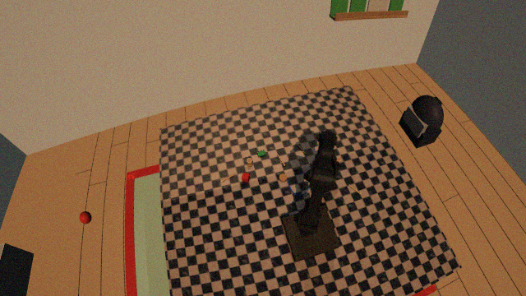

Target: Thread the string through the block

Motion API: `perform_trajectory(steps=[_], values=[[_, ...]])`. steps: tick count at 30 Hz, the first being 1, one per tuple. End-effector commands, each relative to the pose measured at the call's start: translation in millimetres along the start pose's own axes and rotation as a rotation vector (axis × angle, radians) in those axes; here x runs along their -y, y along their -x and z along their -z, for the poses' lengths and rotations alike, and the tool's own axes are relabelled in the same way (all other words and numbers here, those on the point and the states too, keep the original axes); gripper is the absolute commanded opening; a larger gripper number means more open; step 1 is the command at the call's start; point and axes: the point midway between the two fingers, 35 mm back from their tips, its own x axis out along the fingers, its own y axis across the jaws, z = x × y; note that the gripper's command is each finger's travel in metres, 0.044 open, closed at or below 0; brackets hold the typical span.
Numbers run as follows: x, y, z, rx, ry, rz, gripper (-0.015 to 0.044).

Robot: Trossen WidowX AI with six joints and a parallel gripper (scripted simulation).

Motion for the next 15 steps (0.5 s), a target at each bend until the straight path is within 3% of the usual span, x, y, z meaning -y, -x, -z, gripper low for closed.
perform_trajectory(steps=[1,15], values=[[0.4,0.7,6.7,0.005,-0.047,0.009,0.0000],[2.3,1.4,25.3,0.032,-0.212,0.028,0.0000]])
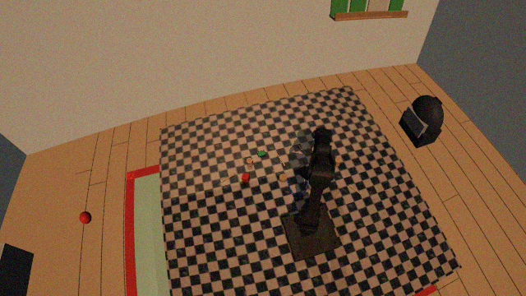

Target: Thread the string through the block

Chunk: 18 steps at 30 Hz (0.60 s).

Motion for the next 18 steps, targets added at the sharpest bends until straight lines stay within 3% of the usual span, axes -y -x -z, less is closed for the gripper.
perform_trajectory(steps=[1,18], values=[[2.2,0.6,6.5,0.007,-0.047,0.007,0.0000],[10.3,0.8,27.8,0.048,-0.250,0.019,0.0000]])
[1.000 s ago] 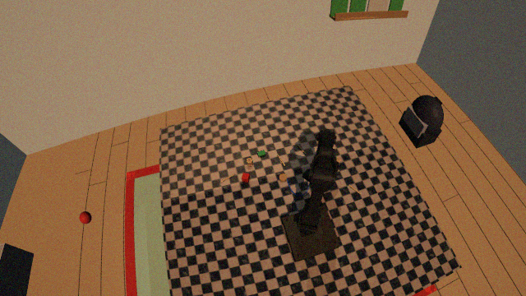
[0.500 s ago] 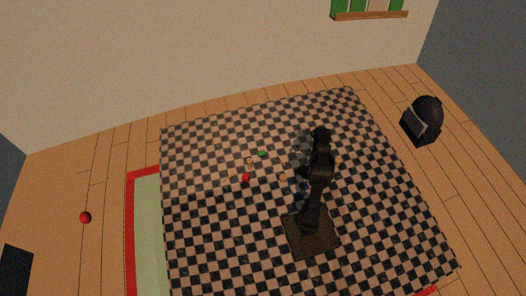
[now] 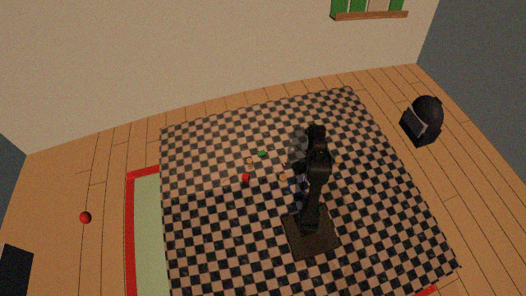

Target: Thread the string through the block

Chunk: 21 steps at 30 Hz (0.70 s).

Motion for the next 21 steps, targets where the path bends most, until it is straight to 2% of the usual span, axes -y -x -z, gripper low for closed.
perform_trajectory(steps=[1,21], values=[[4.1,0.4,5.7,0.010,-0.048,0.004,0.0000],[21.5,-0.1,27.0,0.061,-0.288,-0.002,0.0000]])
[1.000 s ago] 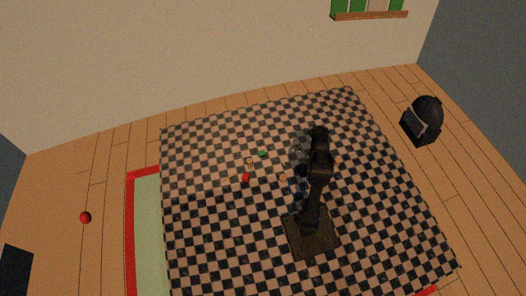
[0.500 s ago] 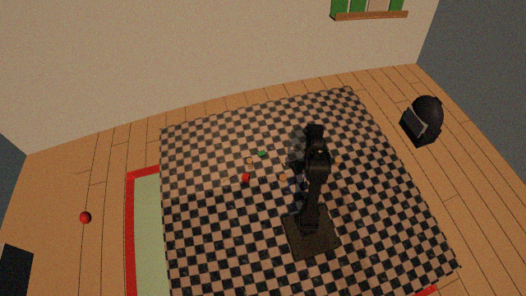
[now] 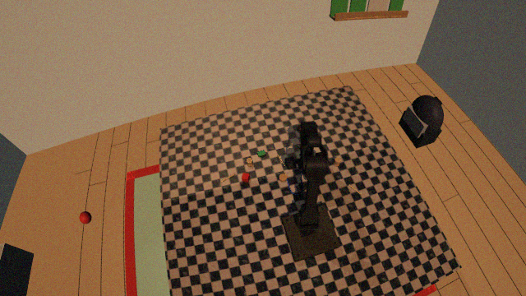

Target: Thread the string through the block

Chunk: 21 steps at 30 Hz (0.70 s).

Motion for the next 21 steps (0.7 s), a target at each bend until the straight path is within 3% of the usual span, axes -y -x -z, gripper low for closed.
perform_trajectory(steps=[1,21], values=[[6.0,0.3,4.0,0.011,-0.048,0.000,0.0000],[13.5,0.2,10.7,0.025,-0.137,-0.011,0.0000]])
